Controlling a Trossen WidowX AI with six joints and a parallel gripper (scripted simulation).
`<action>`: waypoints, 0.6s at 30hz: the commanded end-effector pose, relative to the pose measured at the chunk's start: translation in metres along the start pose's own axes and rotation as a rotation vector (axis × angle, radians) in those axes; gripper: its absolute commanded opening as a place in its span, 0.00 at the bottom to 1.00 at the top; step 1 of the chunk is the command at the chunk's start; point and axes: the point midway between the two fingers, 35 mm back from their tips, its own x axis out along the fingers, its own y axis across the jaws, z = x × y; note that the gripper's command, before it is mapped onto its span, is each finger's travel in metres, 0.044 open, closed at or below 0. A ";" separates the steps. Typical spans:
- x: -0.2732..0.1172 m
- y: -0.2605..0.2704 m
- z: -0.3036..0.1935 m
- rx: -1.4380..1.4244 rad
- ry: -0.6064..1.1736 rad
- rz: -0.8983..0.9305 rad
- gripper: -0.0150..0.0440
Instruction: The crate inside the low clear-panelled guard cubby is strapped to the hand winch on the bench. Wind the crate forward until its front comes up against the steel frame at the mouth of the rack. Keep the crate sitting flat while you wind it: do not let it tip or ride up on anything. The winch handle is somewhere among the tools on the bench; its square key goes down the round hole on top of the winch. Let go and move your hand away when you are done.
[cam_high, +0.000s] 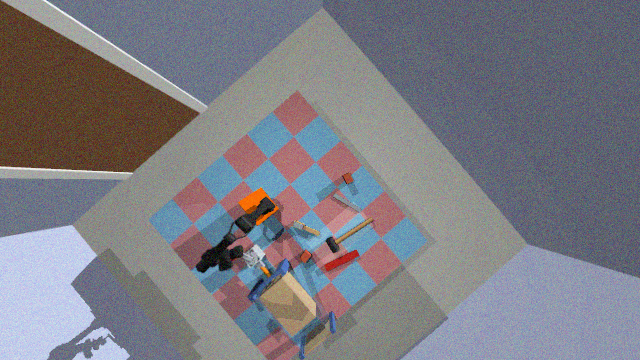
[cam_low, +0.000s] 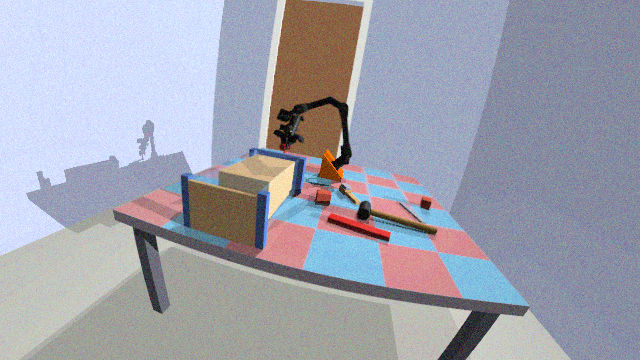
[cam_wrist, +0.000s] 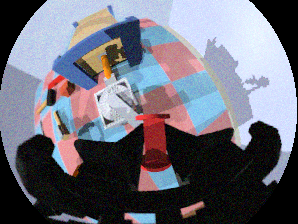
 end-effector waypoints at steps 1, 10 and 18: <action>0.004 -0.007 0.009 -0.011 -0.010 -0.011 0.25; 0.007 -0.012 0.018 -0.012 -0.010 -0.011 0.25; 0.011 -0.016 0.027 -0.013 -0.011 -0.011 0.25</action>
